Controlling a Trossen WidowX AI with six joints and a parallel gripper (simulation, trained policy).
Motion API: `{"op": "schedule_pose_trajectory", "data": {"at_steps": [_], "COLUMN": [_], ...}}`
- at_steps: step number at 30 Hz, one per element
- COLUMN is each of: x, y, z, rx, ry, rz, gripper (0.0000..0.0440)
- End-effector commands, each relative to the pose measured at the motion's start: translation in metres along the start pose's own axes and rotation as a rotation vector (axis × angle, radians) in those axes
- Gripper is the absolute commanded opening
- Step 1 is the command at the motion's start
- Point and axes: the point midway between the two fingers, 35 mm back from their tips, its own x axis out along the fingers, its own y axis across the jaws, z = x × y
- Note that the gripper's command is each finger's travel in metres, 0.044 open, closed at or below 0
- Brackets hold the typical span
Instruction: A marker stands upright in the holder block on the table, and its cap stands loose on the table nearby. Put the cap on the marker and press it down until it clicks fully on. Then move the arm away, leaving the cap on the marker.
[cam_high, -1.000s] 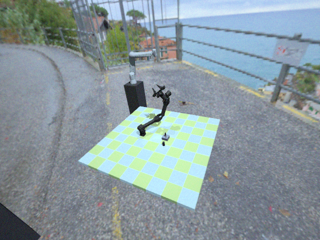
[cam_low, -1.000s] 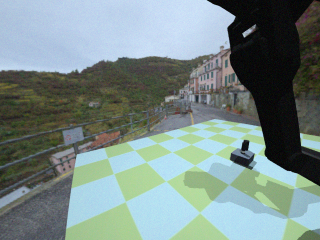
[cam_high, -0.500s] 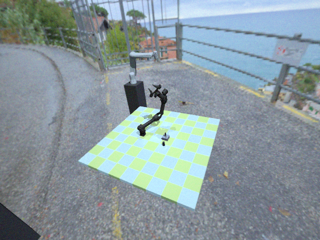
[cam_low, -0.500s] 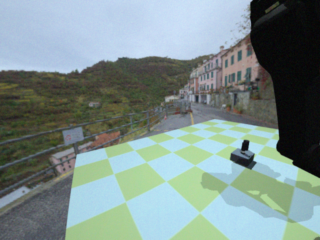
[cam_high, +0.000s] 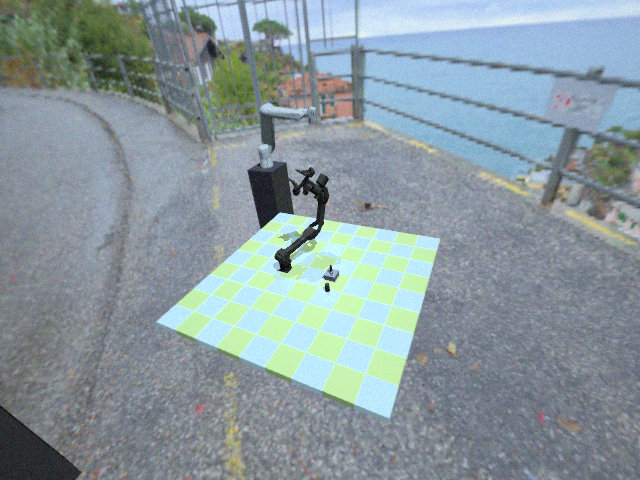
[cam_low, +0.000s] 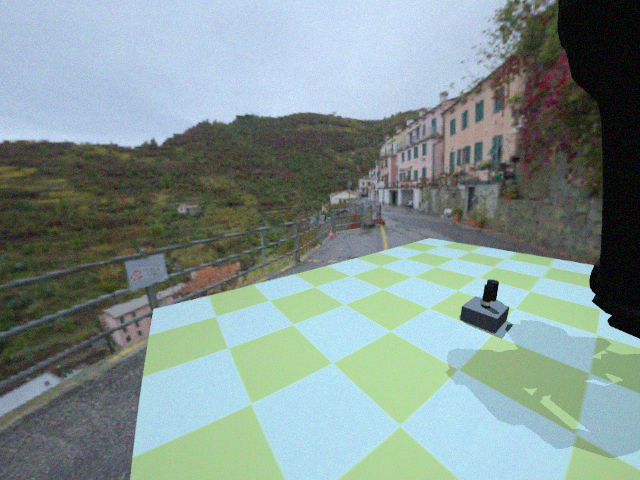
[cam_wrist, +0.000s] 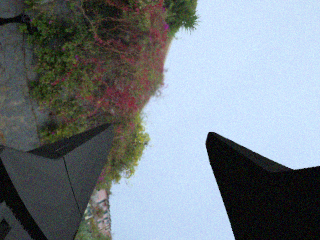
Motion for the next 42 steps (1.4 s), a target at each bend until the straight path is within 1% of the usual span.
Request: {"op": "schedule_pose_trajectory", "data": {"at_steps": [1, 23, 42], "x": [0.014, 0.065, 0.099], "y": [0.009, 0.049, 0.084], "z": [0.008, 0.043, 0.081], "rx": [0.02, 0.128, 0.213], "ry": [-0.053, -0.282, -0.468], "rz": [0.034, 0.185, 0.328], "gripper": [0.0317, 0.0315, 0.0313]}}
